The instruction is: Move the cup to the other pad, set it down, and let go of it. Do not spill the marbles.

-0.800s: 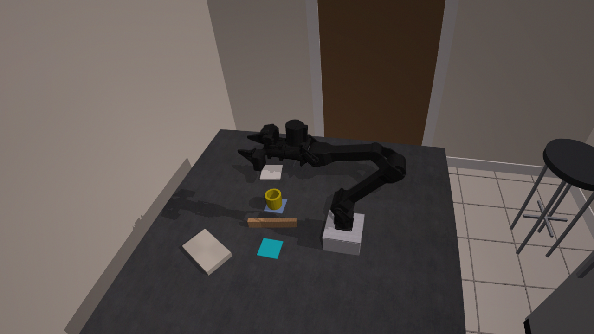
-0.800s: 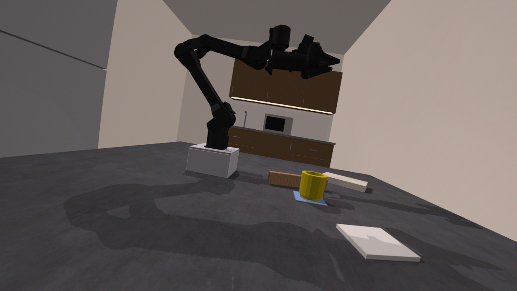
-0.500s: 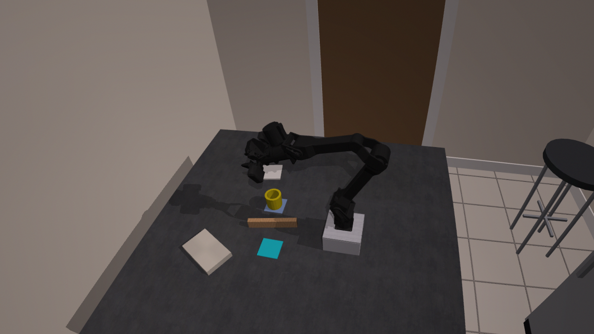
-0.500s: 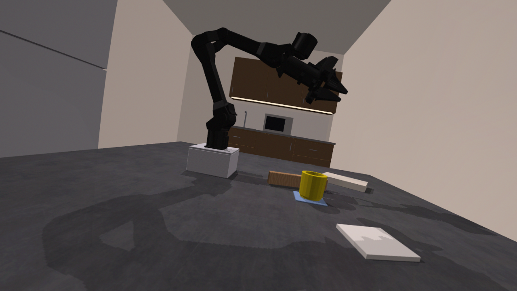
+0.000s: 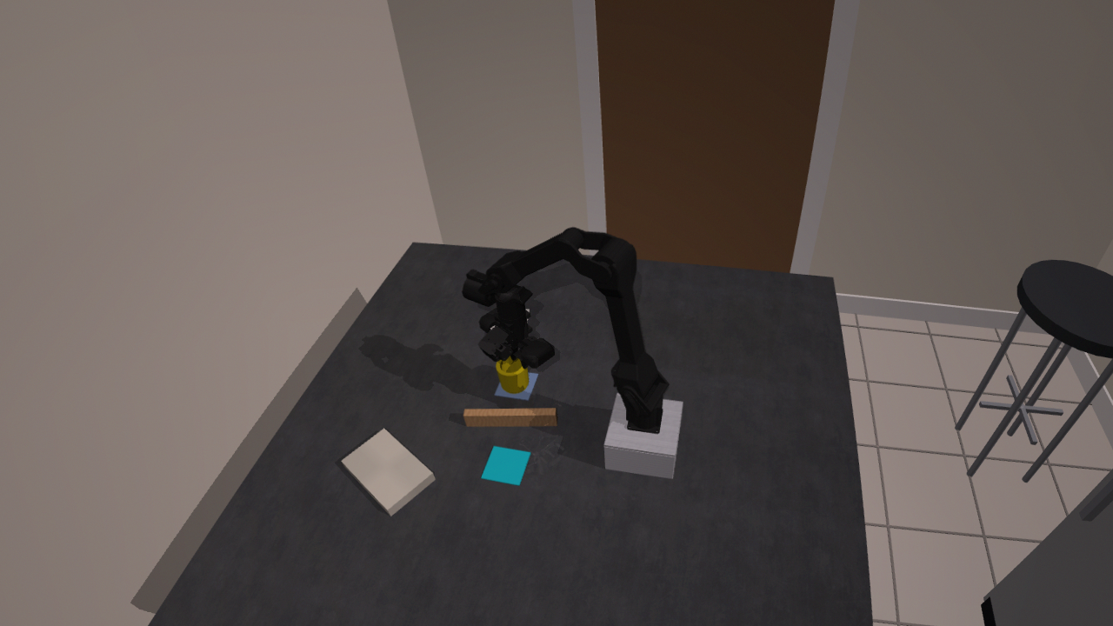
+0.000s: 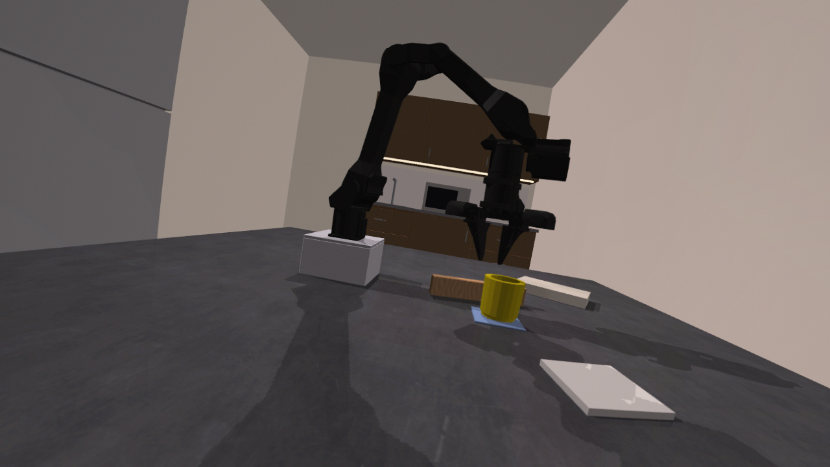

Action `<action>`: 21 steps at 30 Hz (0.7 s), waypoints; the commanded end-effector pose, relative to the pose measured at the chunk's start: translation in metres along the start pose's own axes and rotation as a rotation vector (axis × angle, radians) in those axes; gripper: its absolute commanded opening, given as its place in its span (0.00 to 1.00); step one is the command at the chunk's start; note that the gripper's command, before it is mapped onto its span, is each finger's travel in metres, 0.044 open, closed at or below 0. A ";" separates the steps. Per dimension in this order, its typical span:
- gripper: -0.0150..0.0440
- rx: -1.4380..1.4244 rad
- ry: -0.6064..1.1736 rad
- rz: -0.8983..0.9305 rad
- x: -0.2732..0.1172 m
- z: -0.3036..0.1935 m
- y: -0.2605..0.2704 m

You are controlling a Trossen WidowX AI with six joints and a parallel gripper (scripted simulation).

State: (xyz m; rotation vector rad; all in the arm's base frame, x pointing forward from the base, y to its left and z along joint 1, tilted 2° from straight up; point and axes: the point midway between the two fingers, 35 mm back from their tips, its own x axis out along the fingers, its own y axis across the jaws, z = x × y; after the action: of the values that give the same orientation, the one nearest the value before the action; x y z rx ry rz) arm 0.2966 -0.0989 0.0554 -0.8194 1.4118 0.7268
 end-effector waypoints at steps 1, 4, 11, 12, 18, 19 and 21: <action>0.54 -0.046 0.007 0.025 -0.002 0.001 -0.001; 0.54 -0.046 0.007 0.025 -0.001 0.001 -0.001; 0.54 -0.046 0.007 0.025 0.009 0.001 -0.002; 0.54 -0.046 0.007 0.025 0.011 0.001 -0.002; 0.54 -0.046 0.007 0.025 0.020 0.001 -0.002; 0.54 -0.046 0.007 0.025 0.022 0.001 -0.002; 0.54 -0.046 0.007 0.025 0.025 0.002 -0.002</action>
State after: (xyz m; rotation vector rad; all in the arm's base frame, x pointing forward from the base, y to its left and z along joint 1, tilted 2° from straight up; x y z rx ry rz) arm 0.3012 -0.1000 0.0356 -0.8405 1.4150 0.7709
